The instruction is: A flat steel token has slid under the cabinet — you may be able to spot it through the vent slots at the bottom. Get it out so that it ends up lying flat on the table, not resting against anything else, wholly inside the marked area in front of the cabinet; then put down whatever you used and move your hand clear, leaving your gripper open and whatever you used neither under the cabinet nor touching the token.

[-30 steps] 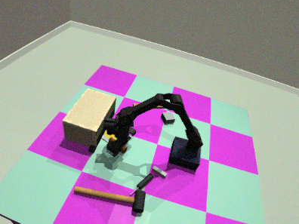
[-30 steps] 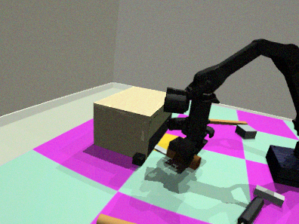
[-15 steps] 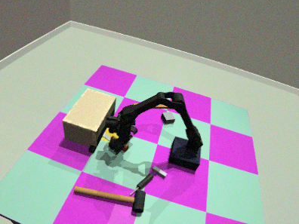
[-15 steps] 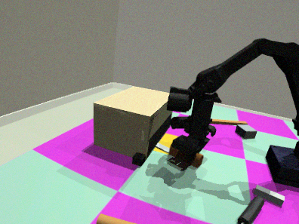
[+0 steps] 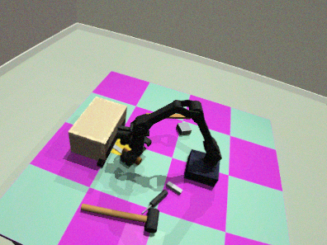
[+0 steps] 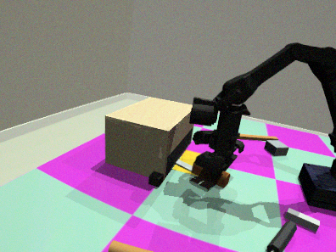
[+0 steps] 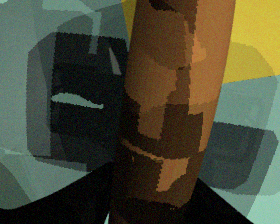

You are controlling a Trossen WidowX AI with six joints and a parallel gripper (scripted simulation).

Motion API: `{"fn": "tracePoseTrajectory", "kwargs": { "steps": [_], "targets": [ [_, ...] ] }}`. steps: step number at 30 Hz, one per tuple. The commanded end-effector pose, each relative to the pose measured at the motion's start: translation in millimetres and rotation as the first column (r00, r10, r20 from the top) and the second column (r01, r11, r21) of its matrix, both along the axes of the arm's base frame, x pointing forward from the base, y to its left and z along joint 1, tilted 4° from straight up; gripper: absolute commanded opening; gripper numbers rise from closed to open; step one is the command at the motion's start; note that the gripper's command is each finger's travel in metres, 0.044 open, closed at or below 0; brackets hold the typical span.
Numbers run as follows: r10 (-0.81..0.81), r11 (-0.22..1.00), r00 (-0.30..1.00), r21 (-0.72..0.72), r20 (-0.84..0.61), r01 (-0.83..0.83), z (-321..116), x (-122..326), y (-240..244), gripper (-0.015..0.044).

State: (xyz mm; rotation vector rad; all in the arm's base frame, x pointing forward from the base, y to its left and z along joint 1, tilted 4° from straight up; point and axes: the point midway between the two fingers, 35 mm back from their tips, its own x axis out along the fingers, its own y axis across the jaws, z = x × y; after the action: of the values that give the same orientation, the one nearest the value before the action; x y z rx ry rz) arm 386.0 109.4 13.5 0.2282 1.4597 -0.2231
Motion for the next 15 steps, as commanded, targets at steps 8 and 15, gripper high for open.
{"fn": "tracePoseTrajectory", "kwargs": {
  "steps": [8,15],
  "targets": [
    [-0.004,1.000,1.000,-0.005,-0.002,0.004,-2,-12,3,0.0000],
    [-0.004,1.000,1.000,-0.004,-0.003,0.004,-3,-20,6,0.0000]
  ]
}}
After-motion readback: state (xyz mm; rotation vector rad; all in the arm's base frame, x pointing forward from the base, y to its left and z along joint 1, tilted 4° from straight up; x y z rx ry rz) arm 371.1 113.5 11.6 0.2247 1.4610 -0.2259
